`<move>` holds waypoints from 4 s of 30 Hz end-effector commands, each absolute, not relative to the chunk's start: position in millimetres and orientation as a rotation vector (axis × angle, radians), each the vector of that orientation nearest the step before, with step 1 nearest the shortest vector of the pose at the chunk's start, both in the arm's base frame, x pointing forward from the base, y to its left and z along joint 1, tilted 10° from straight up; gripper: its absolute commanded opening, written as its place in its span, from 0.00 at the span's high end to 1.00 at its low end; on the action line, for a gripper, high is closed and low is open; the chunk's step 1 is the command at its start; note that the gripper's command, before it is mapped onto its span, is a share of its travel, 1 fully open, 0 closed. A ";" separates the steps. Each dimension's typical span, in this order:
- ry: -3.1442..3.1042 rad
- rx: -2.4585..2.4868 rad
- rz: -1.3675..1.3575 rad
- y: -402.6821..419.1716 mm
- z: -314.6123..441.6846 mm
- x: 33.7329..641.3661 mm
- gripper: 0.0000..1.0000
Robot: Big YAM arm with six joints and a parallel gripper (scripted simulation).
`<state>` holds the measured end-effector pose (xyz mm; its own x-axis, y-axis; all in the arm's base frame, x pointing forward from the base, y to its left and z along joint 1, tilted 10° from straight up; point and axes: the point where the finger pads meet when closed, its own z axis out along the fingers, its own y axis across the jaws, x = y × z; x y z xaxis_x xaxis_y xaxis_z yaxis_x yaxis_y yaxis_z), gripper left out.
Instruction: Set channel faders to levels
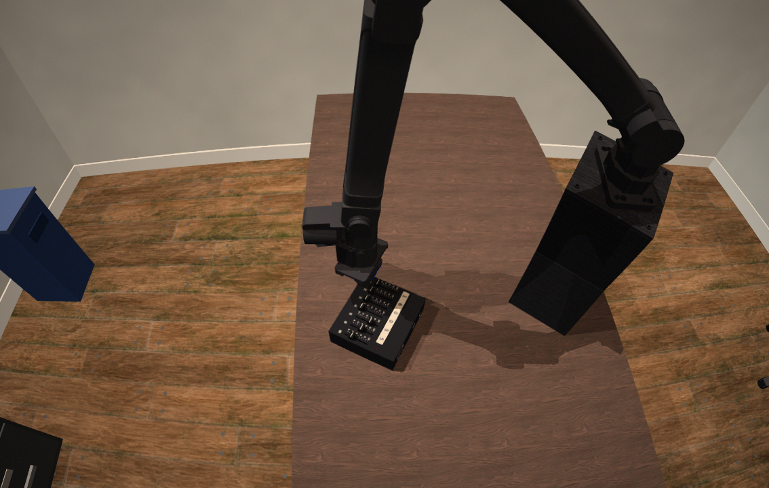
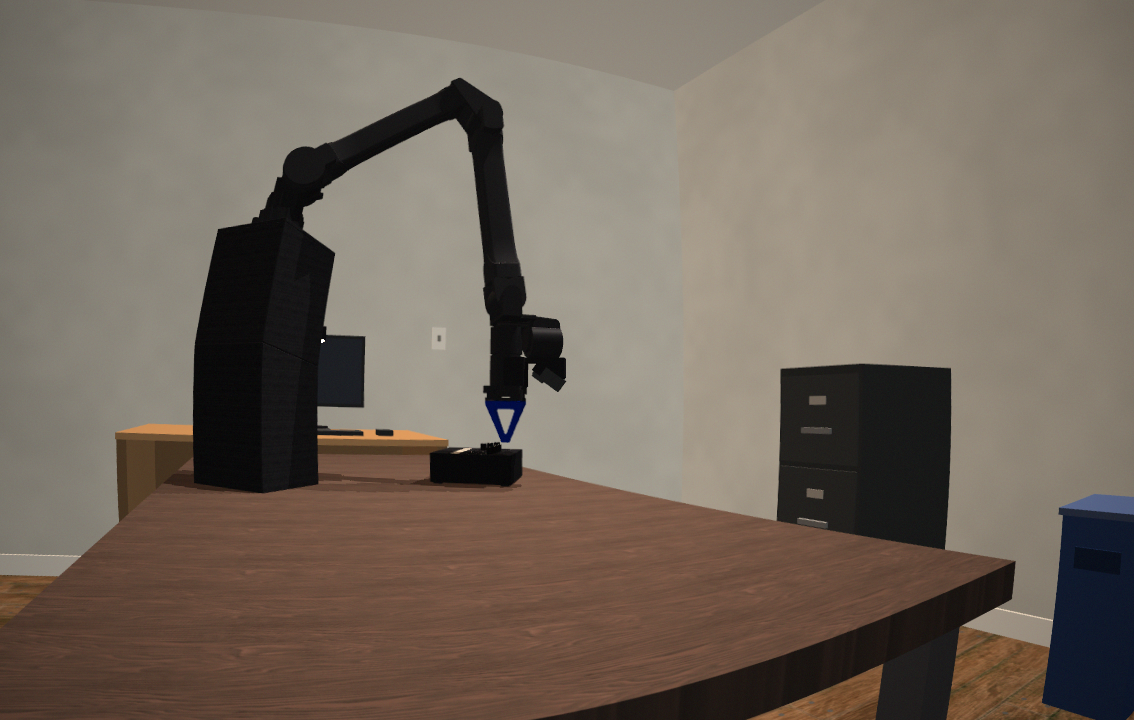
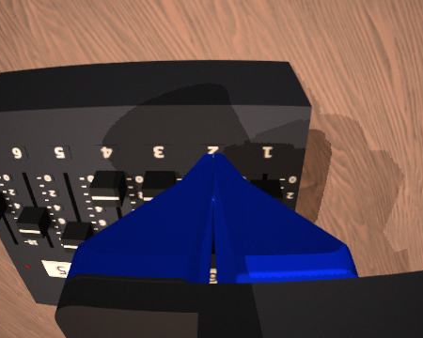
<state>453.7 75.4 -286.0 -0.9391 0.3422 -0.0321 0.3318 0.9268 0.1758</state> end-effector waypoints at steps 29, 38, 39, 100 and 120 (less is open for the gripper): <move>3.015 0.537 0.257 78.6 -287.4 450.6 1.00; 3.010 0.530 0.259 79.8 -285.5 454.8 1.00; 3.010 0.530 0.259 79.8 -285.5 454.8 1.00; 3.006 0.529 0.261 80.0 -284.9 454.6 1.00; 3.006 0.529 0.261 80.0 -284.9 454.6 1.00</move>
<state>449.9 77.2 -286.8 -0.9390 0.3422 -0.0330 0.3316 0.9268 0.1764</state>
